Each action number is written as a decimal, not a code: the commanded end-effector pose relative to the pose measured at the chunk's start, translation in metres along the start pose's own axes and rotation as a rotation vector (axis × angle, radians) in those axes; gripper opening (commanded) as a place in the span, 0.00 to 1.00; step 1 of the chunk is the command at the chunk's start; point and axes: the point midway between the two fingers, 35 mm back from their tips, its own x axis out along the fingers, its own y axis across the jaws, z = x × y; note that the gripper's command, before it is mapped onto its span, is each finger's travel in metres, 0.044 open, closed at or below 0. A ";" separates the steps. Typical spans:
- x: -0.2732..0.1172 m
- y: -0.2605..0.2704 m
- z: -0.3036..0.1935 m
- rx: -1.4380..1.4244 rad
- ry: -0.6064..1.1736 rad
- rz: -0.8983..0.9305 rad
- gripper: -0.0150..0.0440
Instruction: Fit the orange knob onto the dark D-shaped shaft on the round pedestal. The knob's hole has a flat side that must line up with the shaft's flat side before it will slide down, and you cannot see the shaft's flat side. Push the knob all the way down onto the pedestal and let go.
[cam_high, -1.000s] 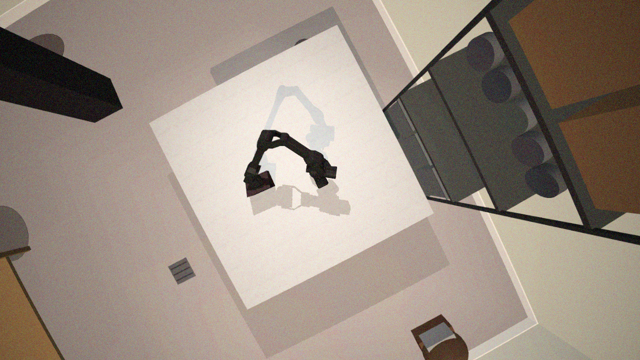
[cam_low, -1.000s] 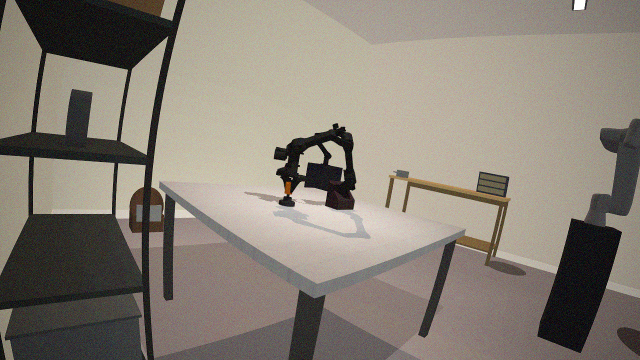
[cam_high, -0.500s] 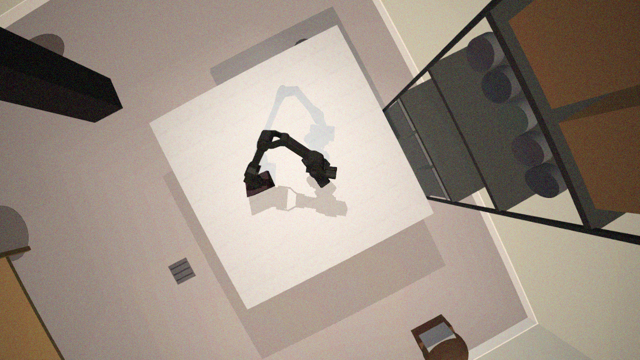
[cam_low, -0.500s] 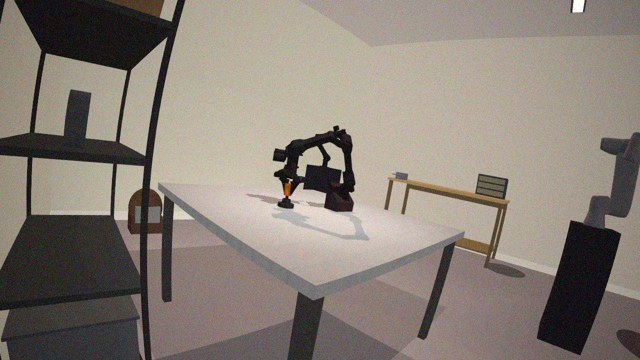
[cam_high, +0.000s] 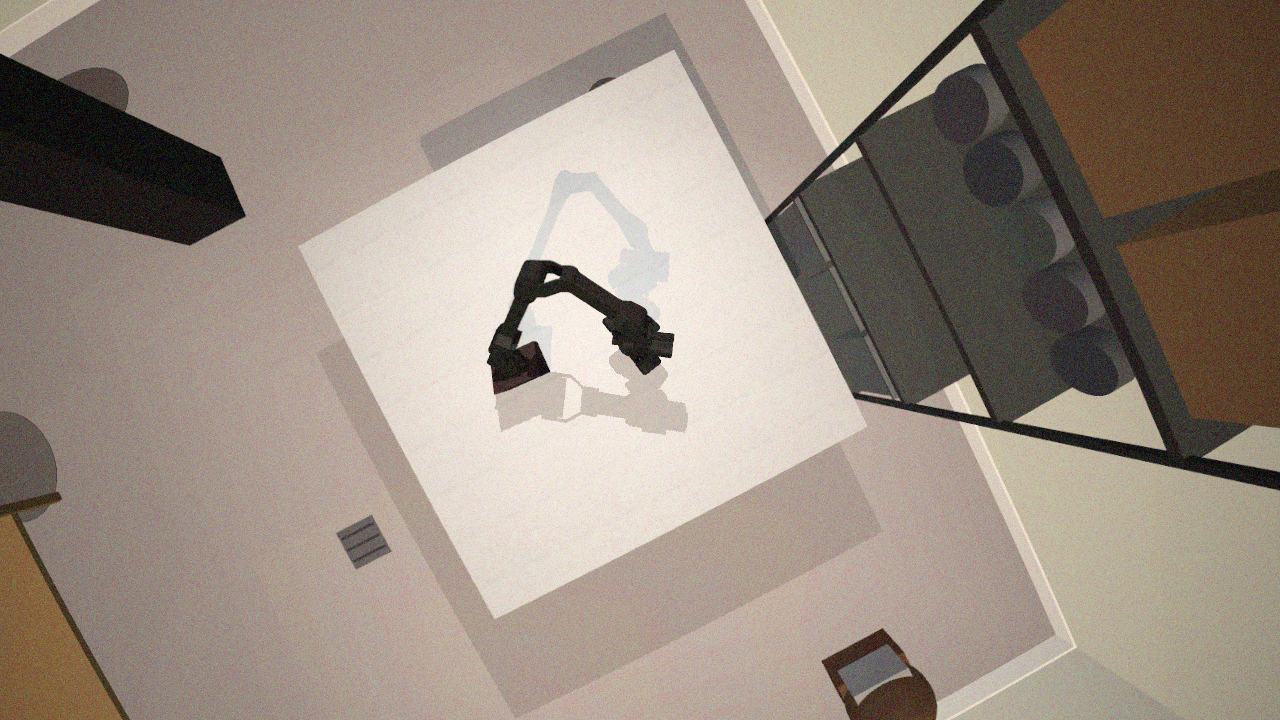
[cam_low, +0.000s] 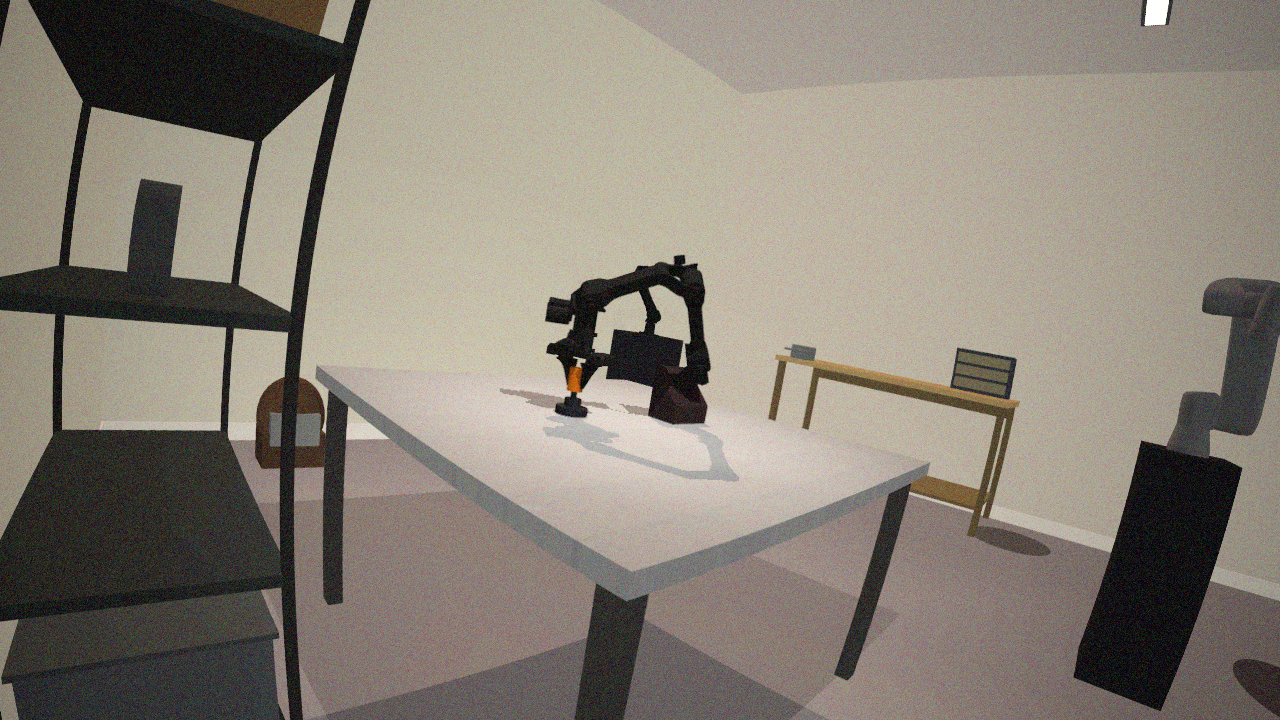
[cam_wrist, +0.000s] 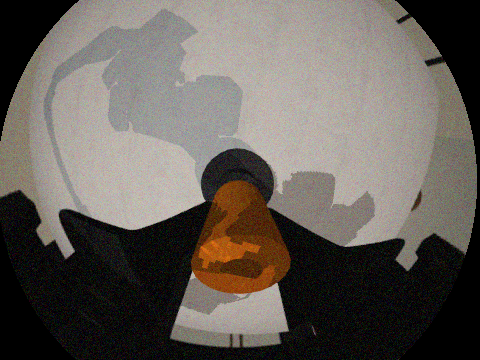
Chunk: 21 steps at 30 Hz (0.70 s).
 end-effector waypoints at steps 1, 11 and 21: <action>0.000 0.001 0.000 -0.006 -0.005 0.002 0.25; 0.002 0.000 0.000 -0.006 -0.005 0.002 0.25; -0.002 0.000 0.002 -0.006 -0.005 0.002 0.25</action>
